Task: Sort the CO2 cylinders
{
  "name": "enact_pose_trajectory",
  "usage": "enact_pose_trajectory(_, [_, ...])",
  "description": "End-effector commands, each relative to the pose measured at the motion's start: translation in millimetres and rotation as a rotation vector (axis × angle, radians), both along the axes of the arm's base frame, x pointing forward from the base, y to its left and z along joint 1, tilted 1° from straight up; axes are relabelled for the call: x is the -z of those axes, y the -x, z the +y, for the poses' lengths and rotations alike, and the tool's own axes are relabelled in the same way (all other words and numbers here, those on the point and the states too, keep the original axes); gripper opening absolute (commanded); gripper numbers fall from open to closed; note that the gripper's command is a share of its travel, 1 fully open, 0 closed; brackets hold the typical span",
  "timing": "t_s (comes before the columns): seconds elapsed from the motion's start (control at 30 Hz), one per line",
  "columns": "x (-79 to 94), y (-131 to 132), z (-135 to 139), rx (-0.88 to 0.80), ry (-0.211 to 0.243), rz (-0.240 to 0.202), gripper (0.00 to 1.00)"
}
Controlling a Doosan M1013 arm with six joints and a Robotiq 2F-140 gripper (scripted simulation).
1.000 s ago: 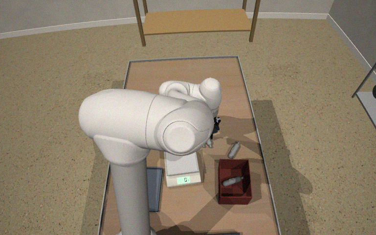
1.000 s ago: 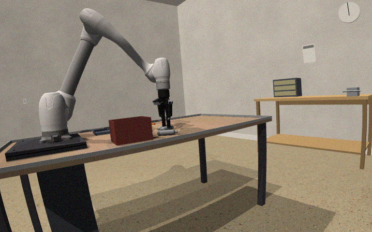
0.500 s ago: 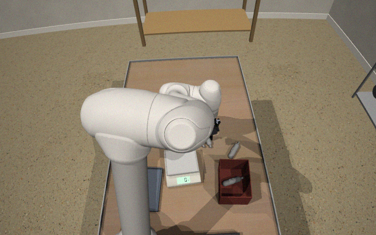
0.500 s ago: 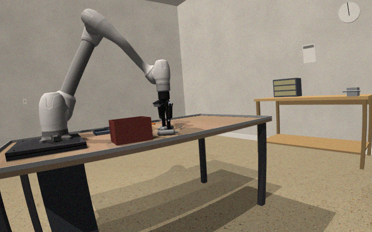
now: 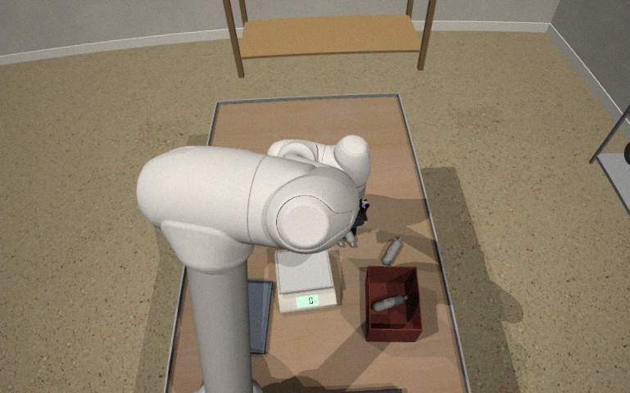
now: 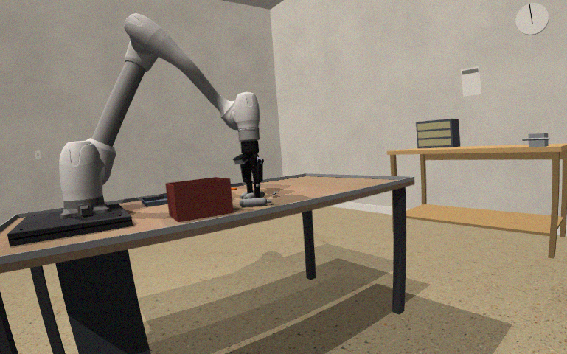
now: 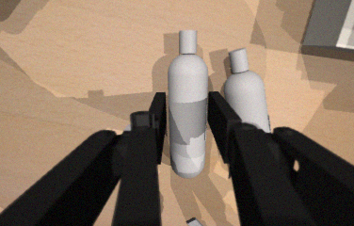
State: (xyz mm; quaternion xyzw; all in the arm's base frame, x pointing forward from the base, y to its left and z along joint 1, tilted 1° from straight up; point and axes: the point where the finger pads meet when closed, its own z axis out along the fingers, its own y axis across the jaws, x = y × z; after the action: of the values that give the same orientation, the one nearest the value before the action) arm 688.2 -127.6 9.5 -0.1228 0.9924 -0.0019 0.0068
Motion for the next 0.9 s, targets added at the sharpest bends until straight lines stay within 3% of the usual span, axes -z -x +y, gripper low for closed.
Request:
enact_pose_trajectory(0.0, [-0.7, 0, 0, 0.000, 0.000, -0.001, 0.32])
enact_pose_trajectory(0.3, [-0.5, 0, 0, 0.000, 0.000, -0.001, 0.32])
enact_pose_trajectory(0.33, [-0.5, 0, 0, 0.000, 0.000, -0.001, 0.10])
enact_pose_trajectory(0.67, [-1.8, 0, 0, 0.000, 0.000, -0.001, 0.10])
enact_pose_trajectory(0.87, [-25.1, 0, 0, 0.000, 0.000, -0.001, 0.10])
